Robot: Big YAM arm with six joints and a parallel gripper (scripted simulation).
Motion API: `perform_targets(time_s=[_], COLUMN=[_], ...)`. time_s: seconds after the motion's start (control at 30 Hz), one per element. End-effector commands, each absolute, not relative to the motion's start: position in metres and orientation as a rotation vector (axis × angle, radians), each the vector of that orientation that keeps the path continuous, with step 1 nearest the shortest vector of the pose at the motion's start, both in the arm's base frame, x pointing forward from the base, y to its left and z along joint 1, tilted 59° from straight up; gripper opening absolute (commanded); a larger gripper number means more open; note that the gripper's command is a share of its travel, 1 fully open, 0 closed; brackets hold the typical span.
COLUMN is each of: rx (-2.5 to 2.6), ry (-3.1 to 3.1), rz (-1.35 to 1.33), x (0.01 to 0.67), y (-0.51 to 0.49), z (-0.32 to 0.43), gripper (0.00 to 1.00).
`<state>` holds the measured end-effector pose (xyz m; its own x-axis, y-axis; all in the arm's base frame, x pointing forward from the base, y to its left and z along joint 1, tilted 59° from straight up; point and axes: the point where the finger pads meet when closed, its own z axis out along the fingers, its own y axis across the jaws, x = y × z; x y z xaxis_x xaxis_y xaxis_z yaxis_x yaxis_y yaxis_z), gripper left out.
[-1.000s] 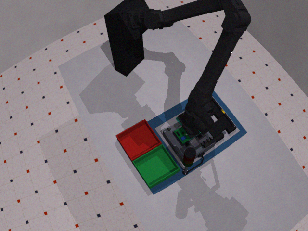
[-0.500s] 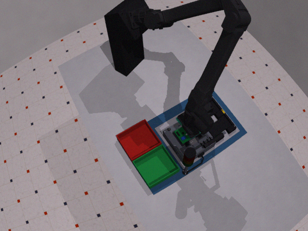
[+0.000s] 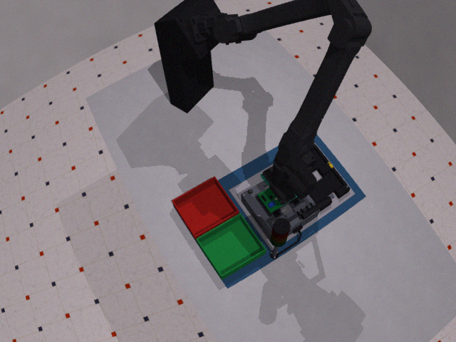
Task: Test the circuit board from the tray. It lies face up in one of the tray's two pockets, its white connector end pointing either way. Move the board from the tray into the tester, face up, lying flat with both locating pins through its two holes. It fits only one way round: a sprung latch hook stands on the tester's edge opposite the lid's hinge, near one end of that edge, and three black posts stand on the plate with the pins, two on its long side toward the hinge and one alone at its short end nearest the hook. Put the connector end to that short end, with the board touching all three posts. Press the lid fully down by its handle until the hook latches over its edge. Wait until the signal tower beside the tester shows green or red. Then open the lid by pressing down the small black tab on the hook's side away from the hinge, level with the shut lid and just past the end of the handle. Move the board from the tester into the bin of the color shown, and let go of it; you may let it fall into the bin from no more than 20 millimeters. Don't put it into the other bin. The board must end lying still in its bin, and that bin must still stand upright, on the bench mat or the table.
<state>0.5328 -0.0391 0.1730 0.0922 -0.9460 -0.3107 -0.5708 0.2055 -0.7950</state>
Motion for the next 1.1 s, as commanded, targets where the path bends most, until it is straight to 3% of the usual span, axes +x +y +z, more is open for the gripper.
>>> perform_targets(time_s=[0.0,1.07], rx=[-1.485,-1.476], ry=[1.562,1.564], rz=[-0.533,-0.532], x=[0.5316,0.5376], y=[-0.0304,-0.0302], z=[0.1748,0.175], gripper=[0.72,0.72])
